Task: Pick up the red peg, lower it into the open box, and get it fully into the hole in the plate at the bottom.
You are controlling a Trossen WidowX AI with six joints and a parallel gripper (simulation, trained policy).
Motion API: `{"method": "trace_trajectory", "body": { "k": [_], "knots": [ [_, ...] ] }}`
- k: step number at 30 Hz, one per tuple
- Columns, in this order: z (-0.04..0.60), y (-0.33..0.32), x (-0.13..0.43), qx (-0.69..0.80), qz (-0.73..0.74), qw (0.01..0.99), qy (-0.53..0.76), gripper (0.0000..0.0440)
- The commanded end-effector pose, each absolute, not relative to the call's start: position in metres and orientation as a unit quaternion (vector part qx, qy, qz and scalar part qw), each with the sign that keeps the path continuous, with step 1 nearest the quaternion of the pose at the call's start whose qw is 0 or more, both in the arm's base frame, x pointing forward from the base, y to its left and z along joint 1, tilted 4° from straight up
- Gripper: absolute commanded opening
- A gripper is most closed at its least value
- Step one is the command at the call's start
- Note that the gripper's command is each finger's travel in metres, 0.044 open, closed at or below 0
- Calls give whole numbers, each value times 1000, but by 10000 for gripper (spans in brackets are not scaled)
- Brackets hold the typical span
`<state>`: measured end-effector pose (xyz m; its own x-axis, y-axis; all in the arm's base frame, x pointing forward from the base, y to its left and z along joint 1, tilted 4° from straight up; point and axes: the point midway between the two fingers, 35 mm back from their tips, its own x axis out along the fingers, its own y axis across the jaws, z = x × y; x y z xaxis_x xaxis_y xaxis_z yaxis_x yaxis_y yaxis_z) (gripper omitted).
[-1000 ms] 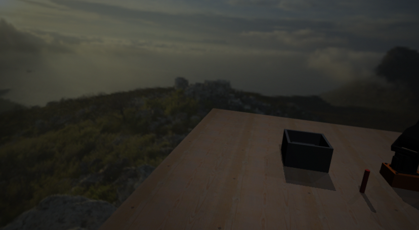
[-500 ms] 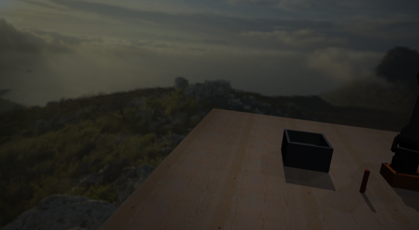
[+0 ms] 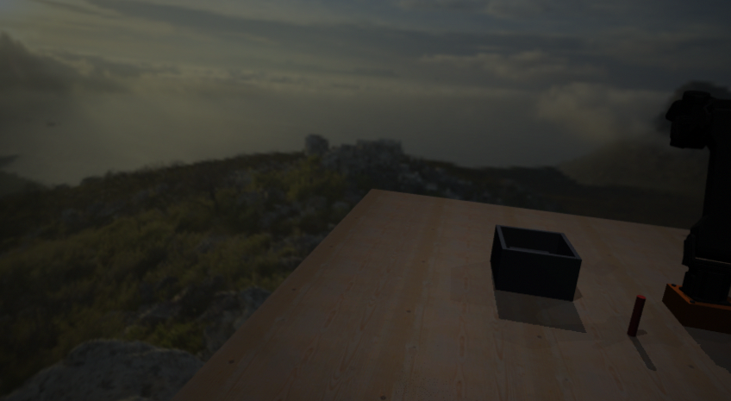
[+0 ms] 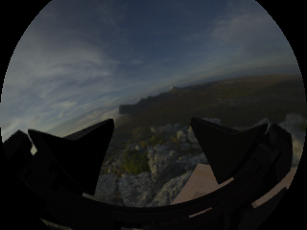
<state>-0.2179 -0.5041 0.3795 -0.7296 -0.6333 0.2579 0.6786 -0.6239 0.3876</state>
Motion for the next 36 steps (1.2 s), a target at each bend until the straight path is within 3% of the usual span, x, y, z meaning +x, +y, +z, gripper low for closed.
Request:
{"method": "trace_trajectory", "body": {
  "k": [1, 19, 36],
  "knots": [
    [374, -518, -174, -19, -889, 408, -209, 440],
    [325, -520, 67, 117, -780, 612, -50, 440],
    [288, -389, 266, 221, -605, 759, 100, 440]
  ]
}}
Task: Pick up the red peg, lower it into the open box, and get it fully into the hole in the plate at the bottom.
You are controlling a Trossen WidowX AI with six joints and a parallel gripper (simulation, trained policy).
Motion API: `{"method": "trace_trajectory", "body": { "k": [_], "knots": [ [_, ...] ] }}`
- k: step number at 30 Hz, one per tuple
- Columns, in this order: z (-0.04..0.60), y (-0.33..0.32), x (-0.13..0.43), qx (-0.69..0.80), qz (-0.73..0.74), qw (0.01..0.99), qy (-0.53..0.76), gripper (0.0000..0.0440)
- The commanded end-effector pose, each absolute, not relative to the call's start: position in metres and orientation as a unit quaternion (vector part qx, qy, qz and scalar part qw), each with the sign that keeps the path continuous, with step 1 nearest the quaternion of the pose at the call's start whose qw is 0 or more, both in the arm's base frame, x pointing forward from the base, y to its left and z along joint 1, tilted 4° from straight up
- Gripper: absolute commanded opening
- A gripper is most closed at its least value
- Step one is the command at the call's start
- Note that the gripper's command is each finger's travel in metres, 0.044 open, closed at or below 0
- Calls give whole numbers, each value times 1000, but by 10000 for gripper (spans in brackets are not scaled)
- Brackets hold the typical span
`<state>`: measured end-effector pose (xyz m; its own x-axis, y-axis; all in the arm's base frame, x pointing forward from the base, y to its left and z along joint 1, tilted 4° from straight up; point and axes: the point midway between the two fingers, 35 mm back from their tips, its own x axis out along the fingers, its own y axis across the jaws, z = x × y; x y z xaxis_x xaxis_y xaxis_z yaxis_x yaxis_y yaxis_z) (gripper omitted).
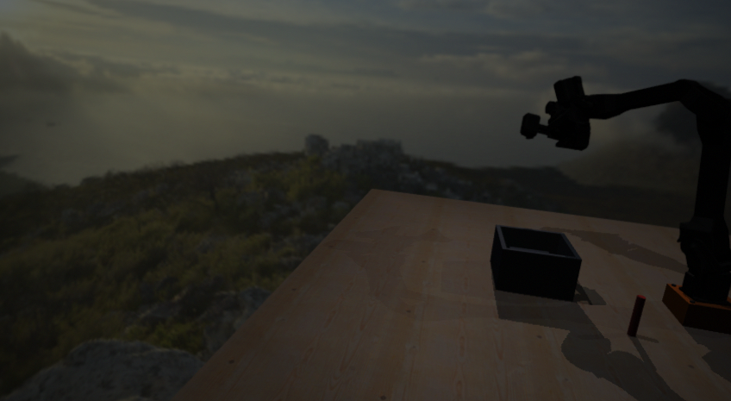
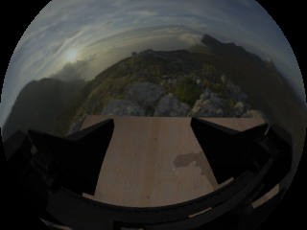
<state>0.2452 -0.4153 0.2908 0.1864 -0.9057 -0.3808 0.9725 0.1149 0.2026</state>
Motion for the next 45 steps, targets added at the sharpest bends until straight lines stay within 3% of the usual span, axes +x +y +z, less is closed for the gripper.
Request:
{"method": "trace_trajectory", "body": {
  "k": [1, 10, 19, 32, 45],
  "knots": [
    [286, -378, 275, 227, -594, 764, 108, 440],
    [266, -268, 331, 277, -499, 799, 191, 440],
    [243, -157, 343, 321, -423, 800, 280, 440],
    [205, -27, 302, 357, -366, 755, 410, 440],
    [162, 48, 233, 354, -376, 682, 517, 440]
  ]
}}
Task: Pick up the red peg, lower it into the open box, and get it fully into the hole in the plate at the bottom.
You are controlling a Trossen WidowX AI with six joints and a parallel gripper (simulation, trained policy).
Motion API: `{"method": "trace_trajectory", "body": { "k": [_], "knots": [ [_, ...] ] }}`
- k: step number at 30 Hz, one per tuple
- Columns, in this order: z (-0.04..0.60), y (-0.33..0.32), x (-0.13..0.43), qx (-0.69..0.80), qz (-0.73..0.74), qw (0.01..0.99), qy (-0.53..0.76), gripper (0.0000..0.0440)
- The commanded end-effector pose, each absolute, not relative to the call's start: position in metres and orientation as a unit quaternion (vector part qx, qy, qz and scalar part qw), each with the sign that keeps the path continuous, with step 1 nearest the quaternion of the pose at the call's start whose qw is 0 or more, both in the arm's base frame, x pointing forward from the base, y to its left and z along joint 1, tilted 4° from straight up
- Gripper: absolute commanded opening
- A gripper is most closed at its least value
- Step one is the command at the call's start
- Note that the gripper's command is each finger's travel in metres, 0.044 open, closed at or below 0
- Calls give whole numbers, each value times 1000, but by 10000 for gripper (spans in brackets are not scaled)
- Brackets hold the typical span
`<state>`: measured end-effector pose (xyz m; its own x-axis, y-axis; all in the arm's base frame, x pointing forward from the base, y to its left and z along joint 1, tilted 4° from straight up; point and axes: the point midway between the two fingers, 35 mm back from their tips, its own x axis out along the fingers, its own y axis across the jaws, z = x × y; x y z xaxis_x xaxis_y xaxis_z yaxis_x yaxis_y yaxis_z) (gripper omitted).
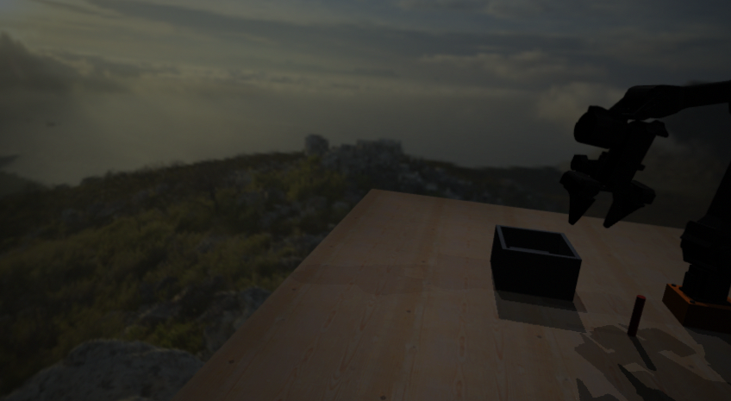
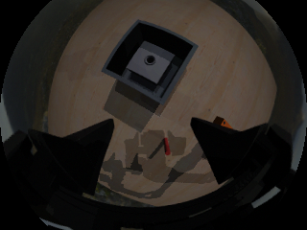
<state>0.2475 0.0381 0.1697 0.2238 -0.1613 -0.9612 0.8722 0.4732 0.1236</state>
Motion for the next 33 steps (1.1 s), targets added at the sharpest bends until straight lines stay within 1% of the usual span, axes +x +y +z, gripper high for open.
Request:
{"method": "trace_trajectory", "body": {
  "k": [1, 12, 30, 33],
  "knots": [
    [159, 52, 228, 353, -379, 677, 523, 440],
    [118, 79, 195, 340, -402, 637, 563, 440],
    [35, 100, 192, 358, -389, 634, 564, 440],
    [24, 103, 191, 363, -385, 635, 562, 434]
  ]
}}
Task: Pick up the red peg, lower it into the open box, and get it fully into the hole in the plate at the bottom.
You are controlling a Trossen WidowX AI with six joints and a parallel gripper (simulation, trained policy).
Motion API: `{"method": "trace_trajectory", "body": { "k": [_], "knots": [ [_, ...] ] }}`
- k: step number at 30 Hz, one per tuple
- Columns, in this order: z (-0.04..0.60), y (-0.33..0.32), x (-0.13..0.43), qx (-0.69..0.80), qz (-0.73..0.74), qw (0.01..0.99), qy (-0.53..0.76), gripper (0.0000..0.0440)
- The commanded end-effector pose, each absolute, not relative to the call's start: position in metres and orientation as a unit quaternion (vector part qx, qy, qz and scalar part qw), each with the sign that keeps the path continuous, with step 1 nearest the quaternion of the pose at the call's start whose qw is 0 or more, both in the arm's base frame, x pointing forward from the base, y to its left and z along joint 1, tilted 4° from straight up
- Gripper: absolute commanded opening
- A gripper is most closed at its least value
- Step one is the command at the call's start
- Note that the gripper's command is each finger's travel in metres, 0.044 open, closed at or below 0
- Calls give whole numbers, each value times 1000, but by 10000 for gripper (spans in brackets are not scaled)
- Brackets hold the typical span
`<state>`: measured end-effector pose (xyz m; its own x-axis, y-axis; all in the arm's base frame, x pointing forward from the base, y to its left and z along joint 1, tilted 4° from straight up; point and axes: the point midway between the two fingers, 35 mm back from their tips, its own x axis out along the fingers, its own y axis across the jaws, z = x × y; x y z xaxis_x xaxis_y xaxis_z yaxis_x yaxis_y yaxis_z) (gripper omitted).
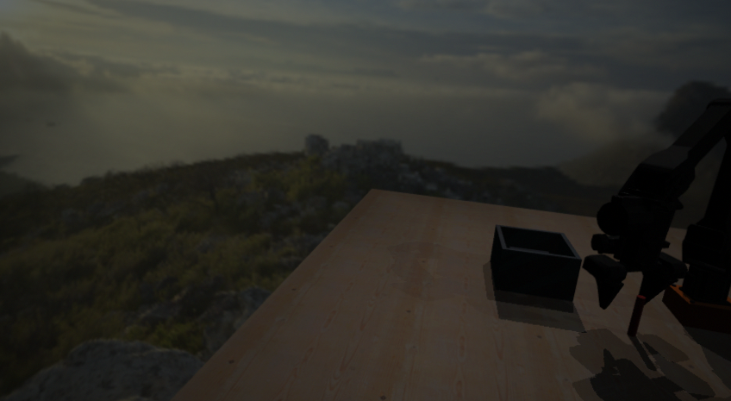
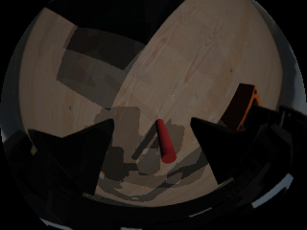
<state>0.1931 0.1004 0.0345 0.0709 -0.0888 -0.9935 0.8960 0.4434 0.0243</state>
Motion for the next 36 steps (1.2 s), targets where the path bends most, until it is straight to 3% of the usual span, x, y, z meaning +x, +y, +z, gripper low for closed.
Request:
{"method": "trace_trajectory", "body": {
  "k": [1, 5, 19, 36],
  "knots": [
    [20, 103, 191, 364, -385, 635, 562, 428],
    [10, 104, 185, 366, -390, 627, 566, 356],
    [9, 105, 179, 362, -378, 596, 609, 0],
    [58, 80, 201, 320, -337, 683, 564, 0]
  ]
}}
